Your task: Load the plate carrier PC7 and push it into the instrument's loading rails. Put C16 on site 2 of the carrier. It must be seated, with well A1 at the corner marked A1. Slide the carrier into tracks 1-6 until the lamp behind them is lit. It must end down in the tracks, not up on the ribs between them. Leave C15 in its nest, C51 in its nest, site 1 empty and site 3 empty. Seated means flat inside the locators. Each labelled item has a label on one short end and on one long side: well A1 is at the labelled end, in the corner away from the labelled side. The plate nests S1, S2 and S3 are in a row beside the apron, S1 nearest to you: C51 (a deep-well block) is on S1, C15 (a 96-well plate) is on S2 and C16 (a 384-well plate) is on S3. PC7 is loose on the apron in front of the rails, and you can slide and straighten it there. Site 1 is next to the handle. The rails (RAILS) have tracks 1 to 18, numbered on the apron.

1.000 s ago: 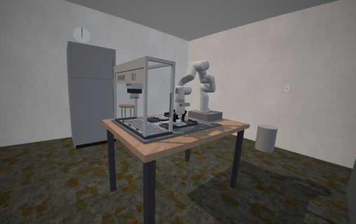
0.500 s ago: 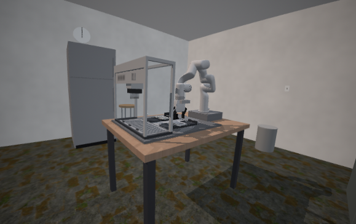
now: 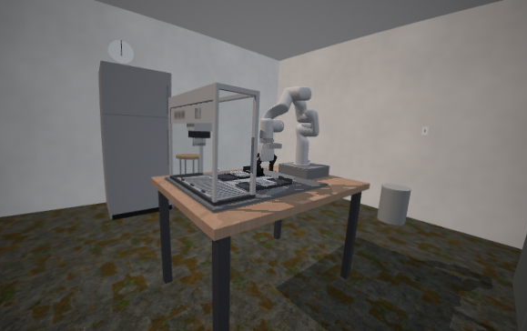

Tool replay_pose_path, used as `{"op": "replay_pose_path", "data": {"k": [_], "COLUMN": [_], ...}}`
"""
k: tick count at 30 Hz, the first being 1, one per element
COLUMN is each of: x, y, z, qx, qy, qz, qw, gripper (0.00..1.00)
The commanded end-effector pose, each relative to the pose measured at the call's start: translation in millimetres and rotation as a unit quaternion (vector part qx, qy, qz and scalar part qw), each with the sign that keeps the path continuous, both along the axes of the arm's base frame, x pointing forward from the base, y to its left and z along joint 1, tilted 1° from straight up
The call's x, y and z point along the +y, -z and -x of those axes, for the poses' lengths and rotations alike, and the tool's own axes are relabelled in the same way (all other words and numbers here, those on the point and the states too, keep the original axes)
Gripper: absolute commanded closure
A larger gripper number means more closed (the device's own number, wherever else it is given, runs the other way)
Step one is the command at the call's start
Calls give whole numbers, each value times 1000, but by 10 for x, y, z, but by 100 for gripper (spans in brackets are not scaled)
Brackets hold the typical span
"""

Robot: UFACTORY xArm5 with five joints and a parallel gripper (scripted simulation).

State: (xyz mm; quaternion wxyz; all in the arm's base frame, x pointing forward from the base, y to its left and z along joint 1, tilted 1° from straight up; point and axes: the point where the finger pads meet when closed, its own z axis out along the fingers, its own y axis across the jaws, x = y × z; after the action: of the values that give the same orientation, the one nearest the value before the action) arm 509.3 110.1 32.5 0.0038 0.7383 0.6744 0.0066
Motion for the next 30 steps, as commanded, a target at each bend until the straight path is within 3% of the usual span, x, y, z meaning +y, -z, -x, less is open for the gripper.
{"op": "replay_pose_path", "data": {"k": [1,30], "x": [3,5], "y": [-60,-507], "z": [-10,-2], "qx": [-2,-2], "qy": [0,0], "qz": [0,0], "qw": [1000,1000], "gripper": [0,0]}}
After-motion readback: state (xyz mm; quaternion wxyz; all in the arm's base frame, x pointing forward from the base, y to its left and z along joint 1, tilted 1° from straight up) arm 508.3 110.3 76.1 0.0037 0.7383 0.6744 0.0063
